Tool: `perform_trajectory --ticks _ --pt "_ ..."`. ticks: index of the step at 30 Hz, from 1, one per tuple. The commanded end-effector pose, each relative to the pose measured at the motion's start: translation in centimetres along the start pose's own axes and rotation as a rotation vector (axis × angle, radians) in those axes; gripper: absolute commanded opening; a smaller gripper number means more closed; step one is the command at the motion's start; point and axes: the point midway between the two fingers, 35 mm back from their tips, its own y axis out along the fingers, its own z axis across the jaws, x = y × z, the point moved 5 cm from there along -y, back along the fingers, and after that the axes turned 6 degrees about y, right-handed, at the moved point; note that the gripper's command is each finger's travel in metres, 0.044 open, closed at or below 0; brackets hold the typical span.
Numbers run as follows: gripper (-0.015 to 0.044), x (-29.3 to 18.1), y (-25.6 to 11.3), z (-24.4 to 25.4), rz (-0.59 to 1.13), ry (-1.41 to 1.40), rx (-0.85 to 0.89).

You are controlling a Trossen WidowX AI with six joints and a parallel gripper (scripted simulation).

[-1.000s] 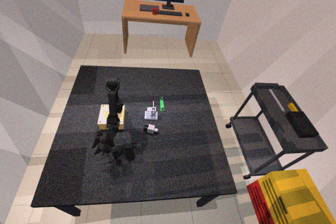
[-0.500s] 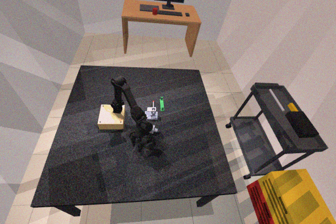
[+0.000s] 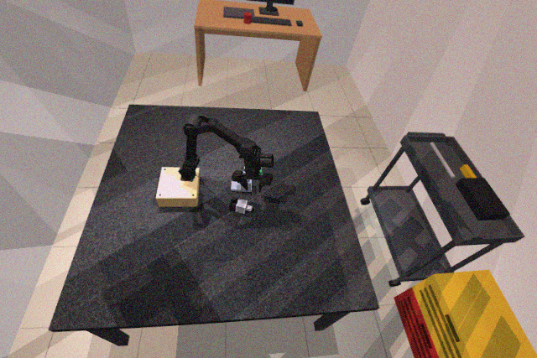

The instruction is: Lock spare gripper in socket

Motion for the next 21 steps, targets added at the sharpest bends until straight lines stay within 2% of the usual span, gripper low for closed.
perform_trajectory --ticks 1,8,11,16,21 --pt "0.03 4.6 -2.7 1.0 -0.086 -0.075 0.041" --pt "0.03 12.6 -8.6 6.1 -0.211 -0.245 0.187" --pt "0.03 13.9 -9.9 7.5 -0.228 -0.281 0.223" --pt "0.03 14.1 -9.3 7.6 -0.228 -0.281 0.223" --pt "0.03 15.7 -4.4 9.0 -0.228 -0.281 0.223"
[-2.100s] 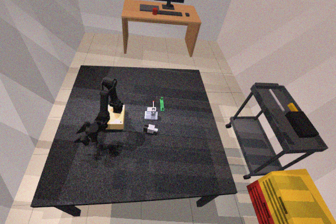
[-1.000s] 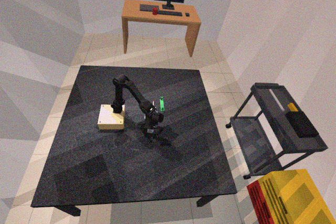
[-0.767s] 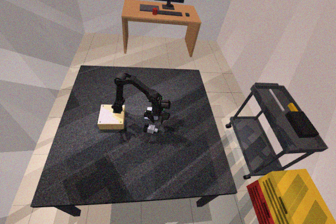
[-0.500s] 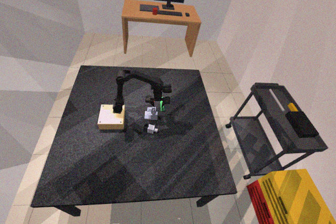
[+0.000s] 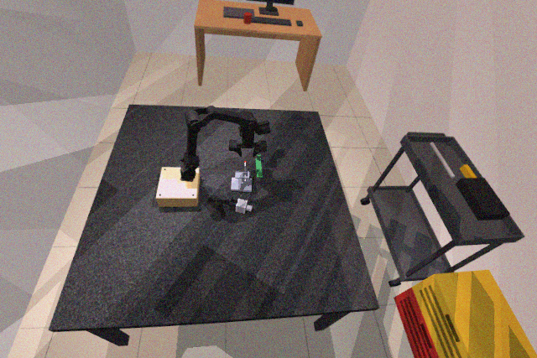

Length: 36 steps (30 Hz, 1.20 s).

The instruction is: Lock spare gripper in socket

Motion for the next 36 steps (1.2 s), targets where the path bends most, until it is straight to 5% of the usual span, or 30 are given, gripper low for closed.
perform_trajectory --ticks 1,36 --pt "0.03 0.2 3.9 0.7 0.009 -0.002 0.033" --pt "0.03 0.4 9.1 0.6 0.009 -0.002 0.033"
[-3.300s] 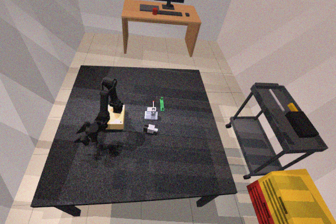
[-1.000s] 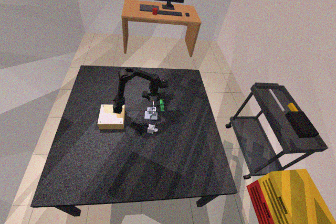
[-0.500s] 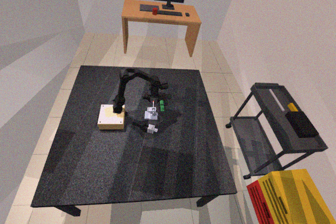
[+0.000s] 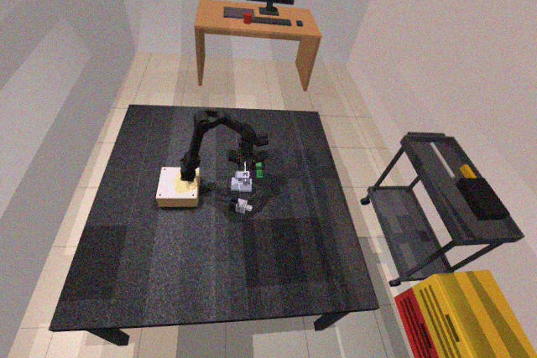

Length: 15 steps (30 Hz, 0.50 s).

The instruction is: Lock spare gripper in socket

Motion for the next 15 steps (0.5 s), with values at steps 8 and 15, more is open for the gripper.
perform_trajectory --ticks 8,15 --pt "0.03 -0.04 1.66 0.27 0.0 0.003 0.009" --pt "0.0221 -0.04 1.66 0.27 0.0 0.003 0.009"
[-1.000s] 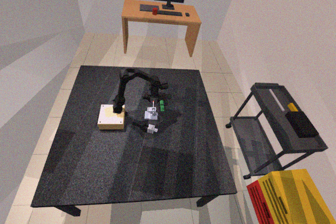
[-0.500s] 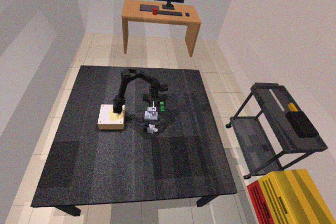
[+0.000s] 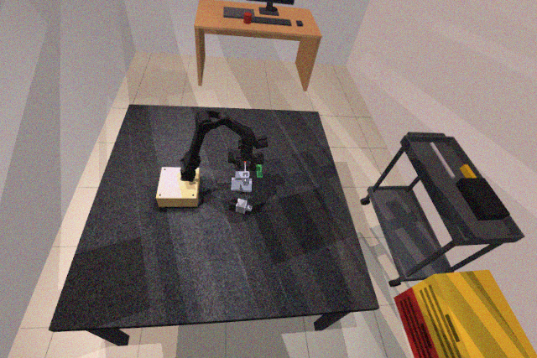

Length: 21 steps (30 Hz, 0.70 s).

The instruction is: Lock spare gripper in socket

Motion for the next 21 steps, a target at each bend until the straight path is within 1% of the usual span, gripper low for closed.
perform_trajectory --ticks 1,8,10,16,21 --pt "0.0195 0.02 0.12 0.09 -0.003 0.003 0.003" --pt "0.0011 0.02 0.12 0.09 -0.003 0.003 0.003" --pt "0.0 0.02 0.12 0.09 -0.003 0.003 0.003" --pt "0.0 0.04 0.1 0.06 -0.005 0.003 0.003" --pt "0.0 -0.05 -0.3 -0.03 -0.061 0.008 0.007"
